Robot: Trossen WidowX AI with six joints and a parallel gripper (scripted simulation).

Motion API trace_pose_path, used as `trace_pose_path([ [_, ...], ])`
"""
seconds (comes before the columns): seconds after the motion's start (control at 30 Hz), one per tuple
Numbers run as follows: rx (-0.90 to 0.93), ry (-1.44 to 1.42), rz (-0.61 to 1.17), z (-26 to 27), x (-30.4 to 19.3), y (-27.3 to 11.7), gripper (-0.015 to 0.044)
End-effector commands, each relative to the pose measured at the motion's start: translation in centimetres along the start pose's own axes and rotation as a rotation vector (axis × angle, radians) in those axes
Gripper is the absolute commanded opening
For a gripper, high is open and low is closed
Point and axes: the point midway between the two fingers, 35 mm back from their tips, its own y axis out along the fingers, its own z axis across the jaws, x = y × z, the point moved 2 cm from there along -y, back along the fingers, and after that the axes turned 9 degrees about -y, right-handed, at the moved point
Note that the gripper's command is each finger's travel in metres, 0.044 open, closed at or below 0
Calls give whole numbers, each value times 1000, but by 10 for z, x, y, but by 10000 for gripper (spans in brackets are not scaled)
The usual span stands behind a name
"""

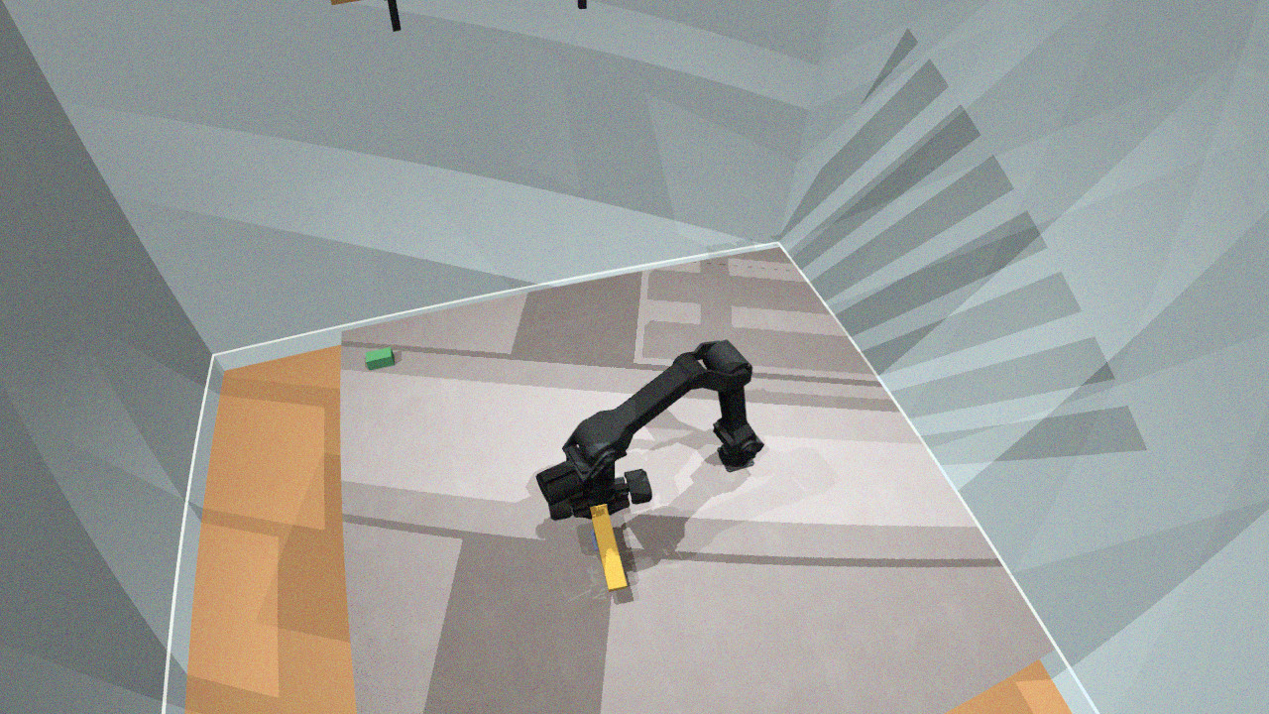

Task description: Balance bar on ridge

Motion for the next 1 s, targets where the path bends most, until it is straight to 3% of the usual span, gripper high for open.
trace_pose_path([
  [0.0,1,3,-2,0,0,1,0],
  [0.97,0,3,-2,0,0,3,0],
])
